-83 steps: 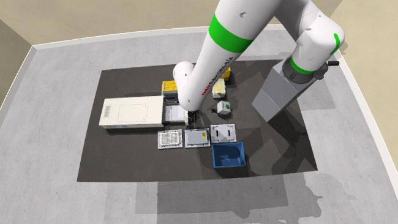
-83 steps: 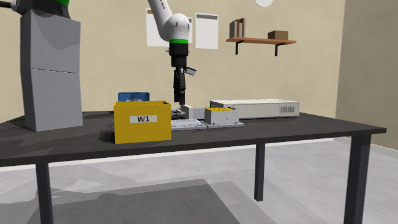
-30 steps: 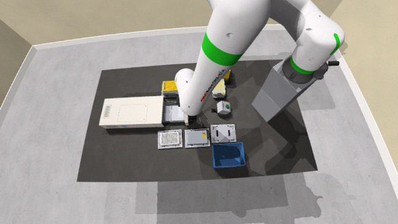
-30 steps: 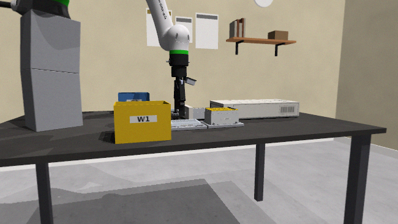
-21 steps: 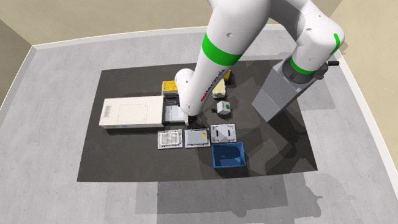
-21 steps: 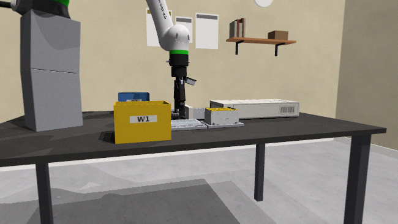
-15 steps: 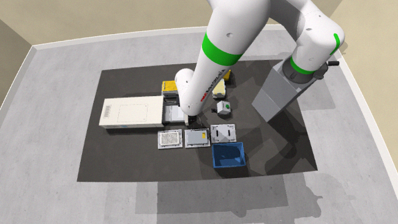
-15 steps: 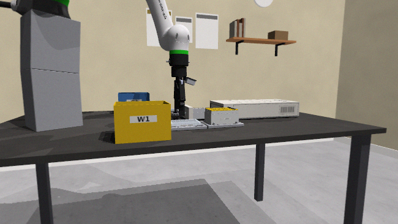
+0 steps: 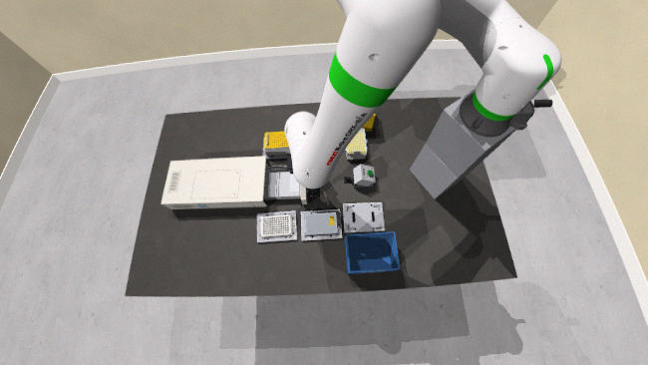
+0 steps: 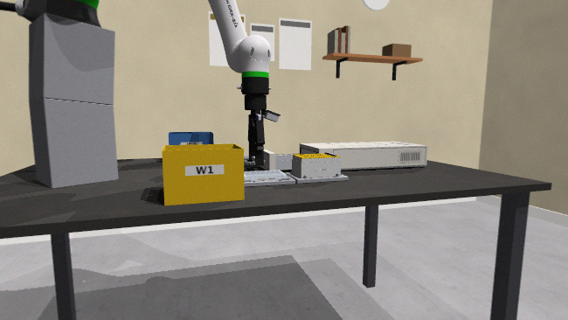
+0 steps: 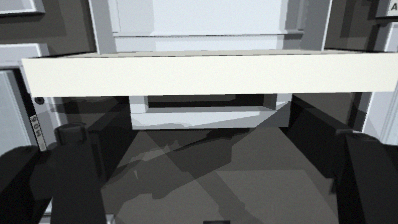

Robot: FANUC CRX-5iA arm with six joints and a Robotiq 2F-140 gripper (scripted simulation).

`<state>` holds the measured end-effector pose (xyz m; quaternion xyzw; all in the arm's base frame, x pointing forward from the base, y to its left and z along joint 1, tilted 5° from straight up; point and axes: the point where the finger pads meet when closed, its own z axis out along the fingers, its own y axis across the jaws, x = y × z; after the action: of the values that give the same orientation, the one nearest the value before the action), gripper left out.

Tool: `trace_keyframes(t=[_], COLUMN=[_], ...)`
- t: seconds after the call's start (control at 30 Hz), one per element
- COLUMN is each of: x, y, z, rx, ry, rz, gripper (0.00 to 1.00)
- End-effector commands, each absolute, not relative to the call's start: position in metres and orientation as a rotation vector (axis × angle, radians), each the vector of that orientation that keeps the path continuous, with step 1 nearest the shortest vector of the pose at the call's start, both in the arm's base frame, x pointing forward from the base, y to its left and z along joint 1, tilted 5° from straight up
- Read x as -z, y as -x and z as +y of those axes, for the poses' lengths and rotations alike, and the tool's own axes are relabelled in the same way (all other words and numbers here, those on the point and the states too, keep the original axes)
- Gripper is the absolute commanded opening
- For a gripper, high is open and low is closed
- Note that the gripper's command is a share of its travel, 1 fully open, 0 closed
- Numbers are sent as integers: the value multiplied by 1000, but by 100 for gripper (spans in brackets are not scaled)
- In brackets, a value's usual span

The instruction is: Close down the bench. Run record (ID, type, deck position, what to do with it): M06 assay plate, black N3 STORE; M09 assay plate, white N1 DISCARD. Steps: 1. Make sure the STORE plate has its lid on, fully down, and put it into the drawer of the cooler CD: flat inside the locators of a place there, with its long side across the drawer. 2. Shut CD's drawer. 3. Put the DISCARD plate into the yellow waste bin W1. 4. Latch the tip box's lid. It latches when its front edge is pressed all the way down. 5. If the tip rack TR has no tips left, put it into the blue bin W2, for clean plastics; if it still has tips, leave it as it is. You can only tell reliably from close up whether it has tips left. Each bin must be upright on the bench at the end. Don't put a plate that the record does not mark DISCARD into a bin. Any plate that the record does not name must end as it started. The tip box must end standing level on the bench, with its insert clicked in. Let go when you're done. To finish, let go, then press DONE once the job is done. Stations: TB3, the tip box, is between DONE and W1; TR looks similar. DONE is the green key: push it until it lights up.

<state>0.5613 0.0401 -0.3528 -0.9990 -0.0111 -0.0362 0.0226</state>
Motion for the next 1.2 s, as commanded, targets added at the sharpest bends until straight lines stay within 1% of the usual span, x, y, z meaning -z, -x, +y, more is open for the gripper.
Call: trace_keyframes(t=[0.0, 0.6, 1.17], x=[352, 352, 353], y=[-562, -562, -547], z=[40, 40, 40], rx=[115, 115, 115], ry=[3094, 3094, 3094], rz=[-35, -35, -34], gripper=[78, 78, 78])
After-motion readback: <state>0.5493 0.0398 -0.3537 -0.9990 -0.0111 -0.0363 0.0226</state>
